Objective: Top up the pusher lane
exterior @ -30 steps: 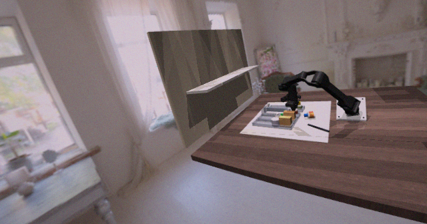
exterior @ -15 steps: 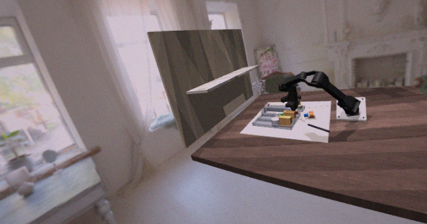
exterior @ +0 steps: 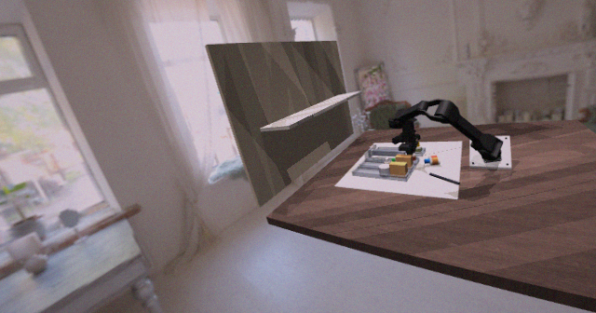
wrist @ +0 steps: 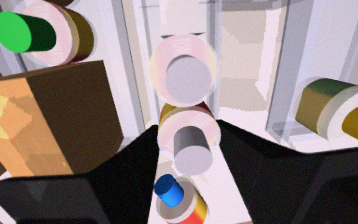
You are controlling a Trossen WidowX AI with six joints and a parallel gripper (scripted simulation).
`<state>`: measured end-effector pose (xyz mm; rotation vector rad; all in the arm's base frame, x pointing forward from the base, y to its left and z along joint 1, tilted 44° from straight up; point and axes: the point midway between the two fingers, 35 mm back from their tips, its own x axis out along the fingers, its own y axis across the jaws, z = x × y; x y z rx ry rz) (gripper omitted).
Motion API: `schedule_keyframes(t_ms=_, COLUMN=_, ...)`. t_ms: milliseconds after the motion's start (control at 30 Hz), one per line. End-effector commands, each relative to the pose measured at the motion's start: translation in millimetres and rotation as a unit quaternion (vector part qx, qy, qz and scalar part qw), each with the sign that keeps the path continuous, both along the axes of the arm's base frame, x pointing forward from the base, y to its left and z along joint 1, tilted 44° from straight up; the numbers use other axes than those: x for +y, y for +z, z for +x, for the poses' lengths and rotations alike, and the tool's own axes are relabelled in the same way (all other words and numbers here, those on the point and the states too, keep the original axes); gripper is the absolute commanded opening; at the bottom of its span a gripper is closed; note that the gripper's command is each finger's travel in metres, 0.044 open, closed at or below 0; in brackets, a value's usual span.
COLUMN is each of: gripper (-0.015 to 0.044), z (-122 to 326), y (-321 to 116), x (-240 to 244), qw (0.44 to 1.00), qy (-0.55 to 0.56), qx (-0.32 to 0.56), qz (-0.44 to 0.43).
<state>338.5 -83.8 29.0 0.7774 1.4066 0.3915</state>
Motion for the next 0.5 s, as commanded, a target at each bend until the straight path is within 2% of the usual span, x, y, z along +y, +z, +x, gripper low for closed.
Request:
schedule_keyframes(t_ms=0, gripper=0.0, z=2.8, y=-0.4, x=3.0, qw=1.0, qy=-0.001, qx=-0.006, qz=0.003)
schedule_keyframes(t_ms=467, gripper=0.0, z=2.7, y=-2.6, x=5.3, qw=1.0, qy=-0.001, qx=-0.006, qz=0.003)
